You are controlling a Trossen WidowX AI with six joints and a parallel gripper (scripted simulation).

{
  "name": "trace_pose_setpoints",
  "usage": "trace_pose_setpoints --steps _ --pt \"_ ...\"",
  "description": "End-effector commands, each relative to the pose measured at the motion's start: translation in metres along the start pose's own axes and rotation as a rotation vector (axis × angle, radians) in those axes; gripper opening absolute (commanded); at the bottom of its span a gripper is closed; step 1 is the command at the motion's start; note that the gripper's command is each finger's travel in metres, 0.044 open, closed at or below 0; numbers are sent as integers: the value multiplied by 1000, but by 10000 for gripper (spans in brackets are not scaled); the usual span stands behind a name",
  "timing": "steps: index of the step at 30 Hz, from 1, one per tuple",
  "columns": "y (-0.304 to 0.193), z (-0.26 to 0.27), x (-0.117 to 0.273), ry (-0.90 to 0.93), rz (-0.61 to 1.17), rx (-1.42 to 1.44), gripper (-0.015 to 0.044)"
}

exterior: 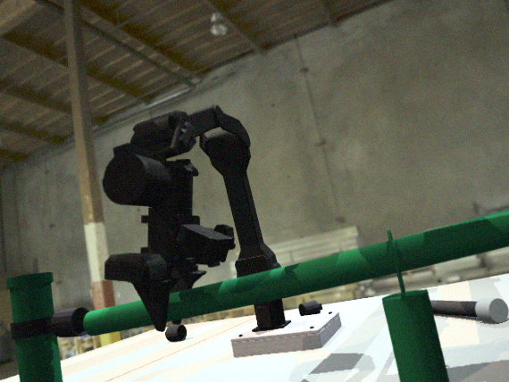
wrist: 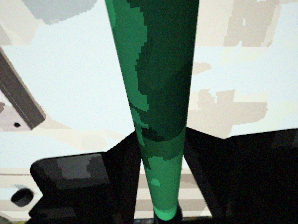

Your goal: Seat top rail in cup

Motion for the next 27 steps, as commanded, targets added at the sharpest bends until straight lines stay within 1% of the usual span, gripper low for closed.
trace_pose_setpoints --steps 1,11,27 --pt "-3 -4 6 -17 6 0 0" --pt "-5 -6 9 -16 6 0 0" --pt "-21 2 -2 3 1 5 0"
Point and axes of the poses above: the point midway between the two fingers, 35 mm back from their tips, its own x axis back along the fingers, its own z axis across the jaws, y = z × x, the point moved 2 cm from there along x, back along the fingers, and after that the axes turned 12 degrees about x, right-handed, at the moved point
